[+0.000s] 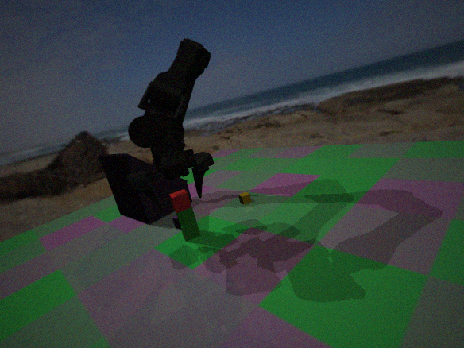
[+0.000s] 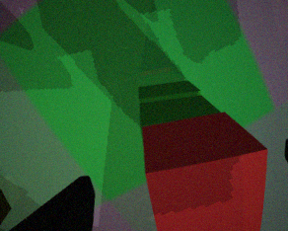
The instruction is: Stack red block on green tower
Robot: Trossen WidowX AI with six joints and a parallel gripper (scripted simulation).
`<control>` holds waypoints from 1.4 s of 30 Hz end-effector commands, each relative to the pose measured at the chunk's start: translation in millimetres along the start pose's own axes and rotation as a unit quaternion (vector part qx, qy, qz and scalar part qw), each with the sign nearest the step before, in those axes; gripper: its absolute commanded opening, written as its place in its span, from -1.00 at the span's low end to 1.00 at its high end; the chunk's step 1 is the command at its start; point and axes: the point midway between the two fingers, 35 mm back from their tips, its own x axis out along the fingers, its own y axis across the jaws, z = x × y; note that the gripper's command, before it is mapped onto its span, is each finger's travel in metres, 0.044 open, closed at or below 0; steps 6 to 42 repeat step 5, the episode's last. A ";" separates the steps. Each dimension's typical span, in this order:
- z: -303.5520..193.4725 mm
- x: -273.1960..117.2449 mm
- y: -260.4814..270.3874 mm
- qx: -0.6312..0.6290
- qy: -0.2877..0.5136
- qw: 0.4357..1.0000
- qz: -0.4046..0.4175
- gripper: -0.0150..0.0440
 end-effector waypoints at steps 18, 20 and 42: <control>-0.1 0.2 0.0 0.000 0.000 1.000 0.000 1.00; -0.1 0.2 0.0 0.000 0.000 1.000 0.000 1.00; -0.1 0.2 0.0 0.000 0.000 1.000 0.000 1.00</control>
